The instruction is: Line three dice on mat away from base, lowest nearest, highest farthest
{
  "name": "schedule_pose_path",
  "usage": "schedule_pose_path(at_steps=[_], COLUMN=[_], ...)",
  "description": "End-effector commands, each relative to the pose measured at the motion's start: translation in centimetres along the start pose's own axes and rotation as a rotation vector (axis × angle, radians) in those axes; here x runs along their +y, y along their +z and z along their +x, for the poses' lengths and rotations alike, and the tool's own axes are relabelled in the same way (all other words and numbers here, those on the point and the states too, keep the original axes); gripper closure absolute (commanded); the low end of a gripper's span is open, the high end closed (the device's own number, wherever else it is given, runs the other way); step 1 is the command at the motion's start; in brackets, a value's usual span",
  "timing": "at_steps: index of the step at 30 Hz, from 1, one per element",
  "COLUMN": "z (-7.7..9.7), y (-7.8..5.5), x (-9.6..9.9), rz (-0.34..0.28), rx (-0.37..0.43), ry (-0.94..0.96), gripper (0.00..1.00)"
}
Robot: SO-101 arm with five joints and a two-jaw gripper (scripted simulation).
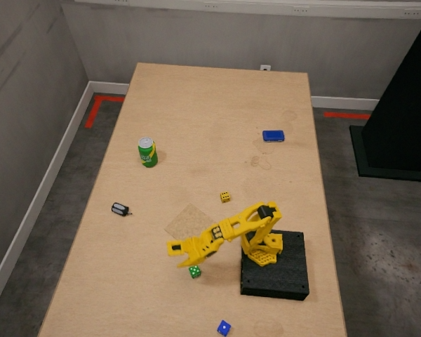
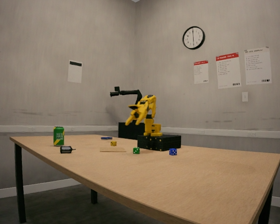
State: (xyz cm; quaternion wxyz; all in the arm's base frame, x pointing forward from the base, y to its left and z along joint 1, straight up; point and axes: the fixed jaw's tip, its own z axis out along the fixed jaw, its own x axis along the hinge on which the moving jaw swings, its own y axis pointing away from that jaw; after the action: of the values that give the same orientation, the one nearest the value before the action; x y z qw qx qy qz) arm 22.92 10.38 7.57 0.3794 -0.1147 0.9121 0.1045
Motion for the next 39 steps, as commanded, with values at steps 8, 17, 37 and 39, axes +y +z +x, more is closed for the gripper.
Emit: schedule_pose_path(at_steps=[8,17,37,39], z=[-2.1,-0.3,6.3,6.3], y=[-0.7,-5.1,-14.4,-14.4], x=[-10.9,-20.8,-29.5,-29.5], rz=[0.299,0.556,0.845,0.845], rx=[0.063,0.102,0.133,0.133], ry=[0.313,0.633,1.077,1.077], gripper=[0.65,0.65,0.65,0.65])
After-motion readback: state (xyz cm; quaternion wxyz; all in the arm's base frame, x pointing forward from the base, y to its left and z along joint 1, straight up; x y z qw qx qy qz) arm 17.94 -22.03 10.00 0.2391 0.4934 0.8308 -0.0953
